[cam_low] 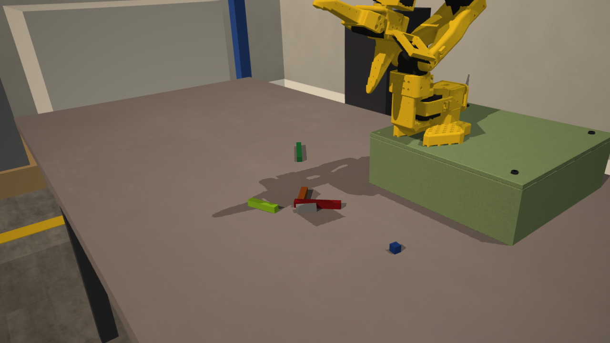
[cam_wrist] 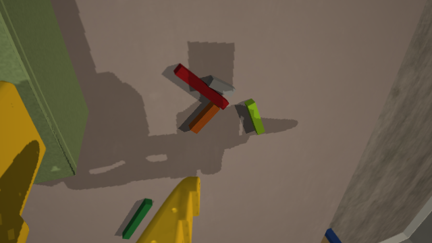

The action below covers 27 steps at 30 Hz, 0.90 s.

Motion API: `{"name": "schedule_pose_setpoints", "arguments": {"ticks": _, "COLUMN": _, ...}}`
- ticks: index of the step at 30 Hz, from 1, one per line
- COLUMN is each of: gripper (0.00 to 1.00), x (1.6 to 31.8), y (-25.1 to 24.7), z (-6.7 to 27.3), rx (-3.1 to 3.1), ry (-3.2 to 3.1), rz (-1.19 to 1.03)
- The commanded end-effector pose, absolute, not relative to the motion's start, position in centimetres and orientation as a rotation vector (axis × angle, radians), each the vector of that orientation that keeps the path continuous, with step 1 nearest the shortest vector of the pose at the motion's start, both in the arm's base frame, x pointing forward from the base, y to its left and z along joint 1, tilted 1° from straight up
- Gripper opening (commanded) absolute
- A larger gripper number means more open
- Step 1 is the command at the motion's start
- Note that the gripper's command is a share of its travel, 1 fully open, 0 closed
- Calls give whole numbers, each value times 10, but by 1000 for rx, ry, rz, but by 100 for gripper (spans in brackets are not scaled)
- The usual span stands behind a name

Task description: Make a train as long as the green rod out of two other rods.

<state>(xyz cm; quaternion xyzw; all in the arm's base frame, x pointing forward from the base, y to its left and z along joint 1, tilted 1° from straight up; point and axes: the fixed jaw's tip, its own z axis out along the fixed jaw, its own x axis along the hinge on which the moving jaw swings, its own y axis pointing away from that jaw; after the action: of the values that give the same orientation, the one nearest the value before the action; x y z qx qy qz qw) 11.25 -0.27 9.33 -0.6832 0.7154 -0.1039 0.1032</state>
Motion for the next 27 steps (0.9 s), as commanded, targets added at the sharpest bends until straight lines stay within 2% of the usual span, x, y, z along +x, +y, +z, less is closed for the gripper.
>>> {"name": "schedule_pose_setpoints", "arguments": {"ticks": 1, "gripper": 100, "x": 111, "y": -1, "z": 91, "rx": -2023, "ry": 2121, "rz": -283}}
{"name": "schedule_pose_setpoints", "arguments": {"ticks": 27, "gripper": 100, "x": 114, "y": 1, "z": 92, "rx": -2012, "ry": 2115, "rz": -286}}
